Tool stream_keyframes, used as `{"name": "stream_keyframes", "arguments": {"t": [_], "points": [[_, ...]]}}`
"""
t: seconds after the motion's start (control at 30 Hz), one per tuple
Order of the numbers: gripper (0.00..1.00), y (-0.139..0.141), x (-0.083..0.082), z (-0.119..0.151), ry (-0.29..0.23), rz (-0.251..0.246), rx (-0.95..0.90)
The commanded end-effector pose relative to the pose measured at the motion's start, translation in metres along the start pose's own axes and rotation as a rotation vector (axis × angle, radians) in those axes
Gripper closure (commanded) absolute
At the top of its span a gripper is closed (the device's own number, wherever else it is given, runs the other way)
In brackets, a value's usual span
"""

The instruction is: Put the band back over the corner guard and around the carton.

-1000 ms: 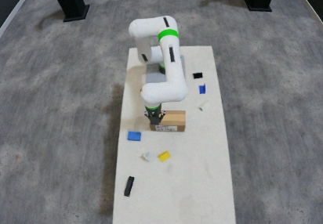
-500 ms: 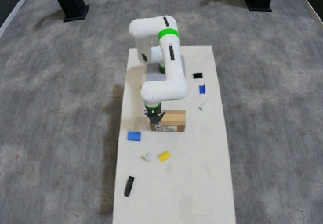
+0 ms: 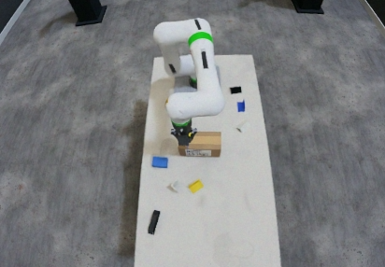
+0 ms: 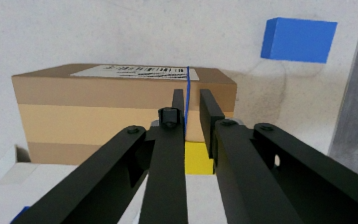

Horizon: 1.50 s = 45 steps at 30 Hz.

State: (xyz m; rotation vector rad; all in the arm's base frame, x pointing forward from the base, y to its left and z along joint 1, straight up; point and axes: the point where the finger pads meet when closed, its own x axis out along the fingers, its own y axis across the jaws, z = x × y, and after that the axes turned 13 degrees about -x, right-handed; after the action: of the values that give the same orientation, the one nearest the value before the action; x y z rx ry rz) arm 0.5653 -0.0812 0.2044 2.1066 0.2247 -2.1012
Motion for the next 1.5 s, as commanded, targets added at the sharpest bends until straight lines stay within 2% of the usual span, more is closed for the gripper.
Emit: {"name": "stream_keyframes", "arguments": {"t": [0.0, 0.57, 1.47], "points": [[0.82, 0.0, -0.01, 0.0, 0.002, 0.001, 0.0], [0.82, 0.0, -0.033, 0.0, 0.002, 0.001, 0.0], [0.82, 0.0, -0.035, 0.0, 0.002, 0.001, 0.0]]}}
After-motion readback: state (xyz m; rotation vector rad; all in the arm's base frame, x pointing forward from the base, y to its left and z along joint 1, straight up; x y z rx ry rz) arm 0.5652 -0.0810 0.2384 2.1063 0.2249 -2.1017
